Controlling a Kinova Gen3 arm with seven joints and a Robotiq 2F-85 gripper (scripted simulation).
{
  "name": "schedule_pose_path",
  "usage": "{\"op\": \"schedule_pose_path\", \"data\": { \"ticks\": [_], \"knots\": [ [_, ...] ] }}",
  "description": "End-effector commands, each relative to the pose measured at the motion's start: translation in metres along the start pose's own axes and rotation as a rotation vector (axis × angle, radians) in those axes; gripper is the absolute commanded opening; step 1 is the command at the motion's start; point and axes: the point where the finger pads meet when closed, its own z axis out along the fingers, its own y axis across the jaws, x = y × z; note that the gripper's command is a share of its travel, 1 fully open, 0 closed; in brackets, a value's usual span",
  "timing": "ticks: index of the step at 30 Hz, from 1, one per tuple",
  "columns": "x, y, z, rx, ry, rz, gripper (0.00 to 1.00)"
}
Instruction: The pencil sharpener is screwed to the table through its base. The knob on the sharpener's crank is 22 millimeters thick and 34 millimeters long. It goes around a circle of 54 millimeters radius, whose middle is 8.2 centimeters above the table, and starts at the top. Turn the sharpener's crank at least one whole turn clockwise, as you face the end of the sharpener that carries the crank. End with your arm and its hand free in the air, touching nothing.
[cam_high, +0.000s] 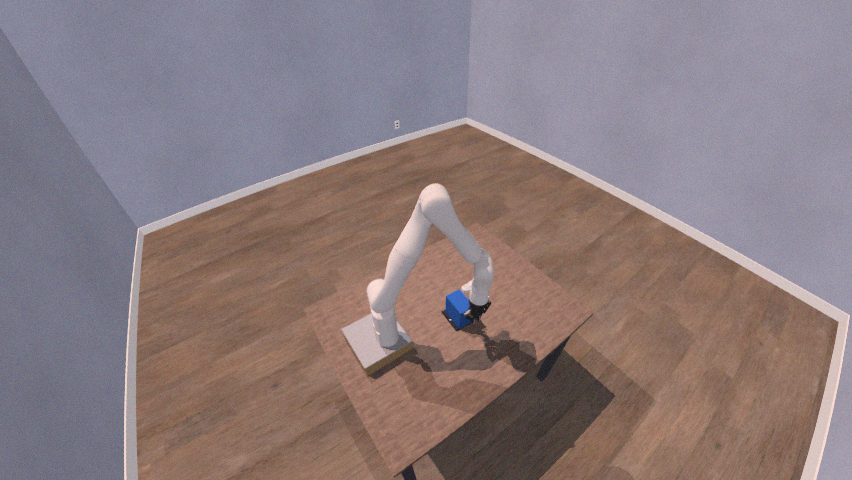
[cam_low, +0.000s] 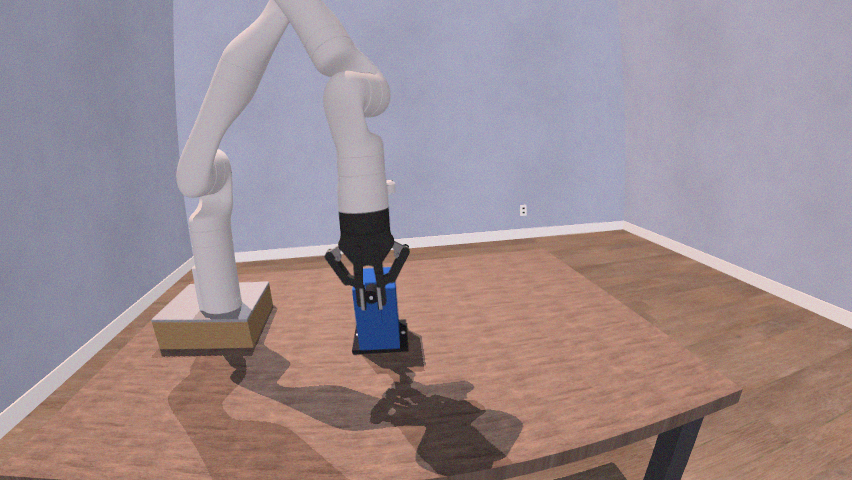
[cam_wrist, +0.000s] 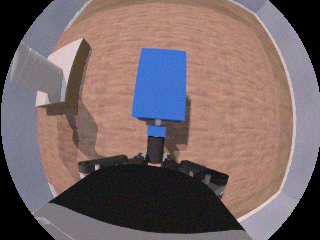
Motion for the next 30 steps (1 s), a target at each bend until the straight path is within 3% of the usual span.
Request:
{"op": "schedule_pose_path", "data": {
  "ticks": [1, 18, 30],
  "knots": [
    [0.0, 0.001, 0.0, -0.001, -0.001, 0.0, 0.0],
    [0.0, 0.019, 0.003, -0.001, -0.001, 0.0, 0.0],
    [0.0, 0.042, 0.019, -0.001, -0.001, 0.0, 0.0]
  ]
}}
